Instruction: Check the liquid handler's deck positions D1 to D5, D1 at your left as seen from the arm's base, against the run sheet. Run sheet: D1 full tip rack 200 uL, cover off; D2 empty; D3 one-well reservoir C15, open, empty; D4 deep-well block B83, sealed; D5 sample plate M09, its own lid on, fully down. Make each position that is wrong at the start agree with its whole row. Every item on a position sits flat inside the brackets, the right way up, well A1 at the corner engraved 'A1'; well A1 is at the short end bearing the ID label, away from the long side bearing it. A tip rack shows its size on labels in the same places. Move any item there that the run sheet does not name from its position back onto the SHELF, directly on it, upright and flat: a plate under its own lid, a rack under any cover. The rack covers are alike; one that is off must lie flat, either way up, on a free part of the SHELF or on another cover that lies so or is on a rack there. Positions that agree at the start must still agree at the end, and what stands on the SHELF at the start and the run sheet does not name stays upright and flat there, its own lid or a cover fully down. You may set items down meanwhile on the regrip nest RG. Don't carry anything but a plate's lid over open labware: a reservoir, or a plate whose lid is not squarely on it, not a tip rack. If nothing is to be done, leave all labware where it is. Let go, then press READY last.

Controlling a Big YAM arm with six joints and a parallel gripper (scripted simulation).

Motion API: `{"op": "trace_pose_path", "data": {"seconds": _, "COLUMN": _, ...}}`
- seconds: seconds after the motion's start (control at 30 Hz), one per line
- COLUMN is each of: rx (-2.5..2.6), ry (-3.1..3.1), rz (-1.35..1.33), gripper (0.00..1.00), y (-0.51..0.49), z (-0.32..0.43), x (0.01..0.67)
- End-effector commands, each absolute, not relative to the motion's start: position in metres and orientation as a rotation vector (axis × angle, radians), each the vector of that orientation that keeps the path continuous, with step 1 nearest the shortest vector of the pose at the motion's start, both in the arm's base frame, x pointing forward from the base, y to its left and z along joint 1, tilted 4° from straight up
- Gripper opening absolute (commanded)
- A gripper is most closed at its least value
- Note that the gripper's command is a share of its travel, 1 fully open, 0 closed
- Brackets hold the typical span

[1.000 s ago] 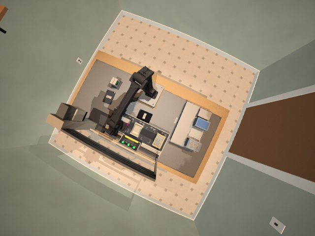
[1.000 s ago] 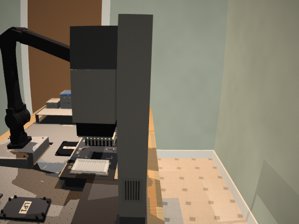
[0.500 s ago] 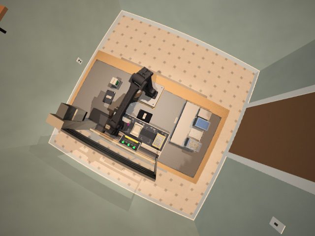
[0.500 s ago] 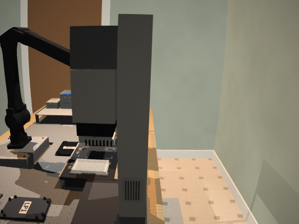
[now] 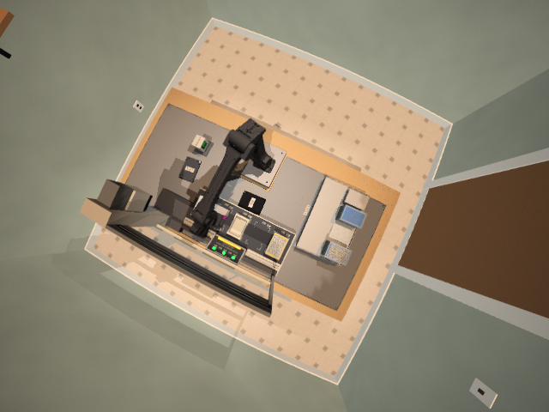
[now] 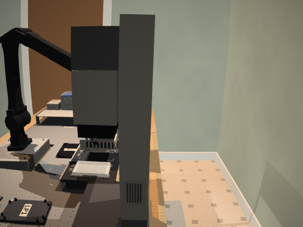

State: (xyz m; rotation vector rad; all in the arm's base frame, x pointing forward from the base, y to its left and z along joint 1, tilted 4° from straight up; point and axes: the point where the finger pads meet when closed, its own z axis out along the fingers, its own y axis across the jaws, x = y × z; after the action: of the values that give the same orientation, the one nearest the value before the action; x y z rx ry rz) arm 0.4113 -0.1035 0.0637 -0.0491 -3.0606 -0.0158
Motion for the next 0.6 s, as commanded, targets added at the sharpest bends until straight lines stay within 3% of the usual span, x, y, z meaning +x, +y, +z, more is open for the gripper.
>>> {"op": "trace_pose_path", "data": {"seconds": 0.0, "rx": -0.051, "ry": -3.078, "rz": -0.013, "gripper": 0.0, "y": -0.111, "z": 0.061, "x": 0.416}}
{"op": "trace_pose_path", "data": {"seconds": 0.57, "rx": -0.051, "ry": -3.078, "rz": -0.012, "gripper": 0.0, "y": -0.112, "z": 0.036, "x": 0.414}}
